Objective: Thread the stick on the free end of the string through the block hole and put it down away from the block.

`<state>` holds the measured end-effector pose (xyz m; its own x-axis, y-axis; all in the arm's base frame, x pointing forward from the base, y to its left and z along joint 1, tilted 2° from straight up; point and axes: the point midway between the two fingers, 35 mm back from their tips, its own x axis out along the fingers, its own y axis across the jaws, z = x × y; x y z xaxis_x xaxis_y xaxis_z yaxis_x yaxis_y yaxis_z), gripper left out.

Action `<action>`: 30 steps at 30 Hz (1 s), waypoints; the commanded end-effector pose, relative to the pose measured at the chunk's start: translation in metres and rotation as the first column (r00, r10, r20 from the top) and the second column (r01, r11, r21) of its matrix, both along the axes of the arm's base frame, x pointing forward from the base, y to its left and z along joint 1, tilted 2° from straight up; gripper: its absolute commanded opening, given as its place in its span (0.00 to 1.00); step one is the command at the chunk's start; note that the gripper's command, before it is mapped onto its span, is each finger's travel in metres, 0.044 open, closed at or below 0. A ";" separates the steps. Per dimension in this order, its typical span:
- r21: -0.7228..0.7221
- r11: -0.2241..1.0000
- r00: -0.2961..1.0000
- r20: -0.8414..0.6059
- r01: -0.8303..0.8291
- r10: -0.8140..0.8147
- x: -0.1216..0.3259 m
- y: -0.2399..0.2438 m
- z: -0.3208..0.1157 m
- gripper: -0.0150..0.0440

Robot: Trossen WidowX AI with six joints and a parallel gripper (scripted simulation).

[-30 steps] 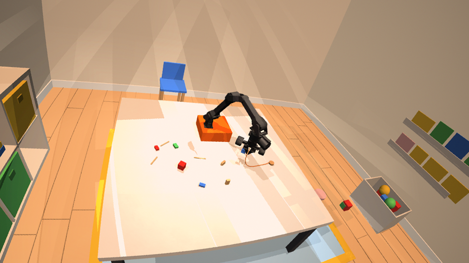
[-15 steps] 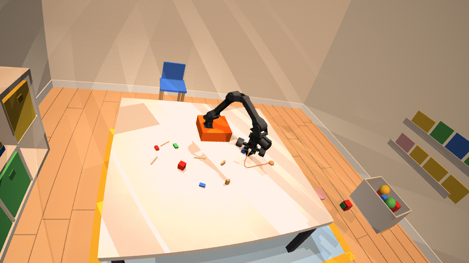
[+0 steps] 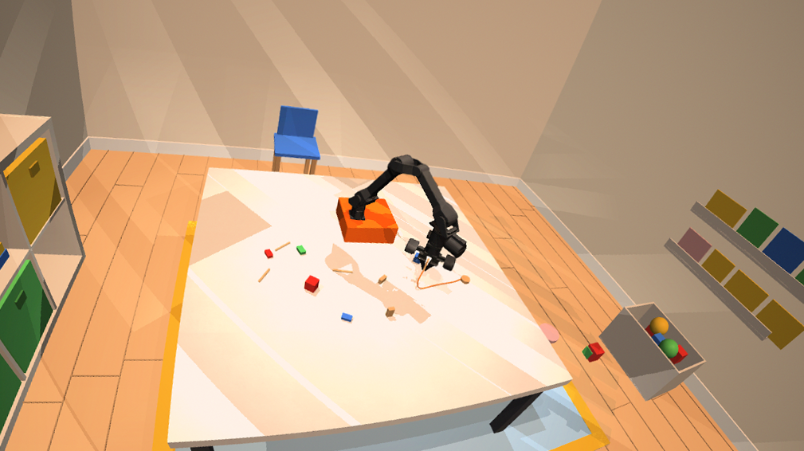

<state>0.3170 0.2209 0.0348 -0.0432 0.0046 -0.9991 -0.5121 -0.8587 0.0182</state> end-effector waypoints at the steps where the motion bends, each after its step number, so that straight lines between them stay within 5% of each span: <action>1: -0.012 1.000 1.000 0.013 0.003 -0.003 -0.003 0.001 -0.005 0.25; 30: -0.038 0.999 0.996 0.085 0.008 -0.004 0.004 0.001 -0.021 0.25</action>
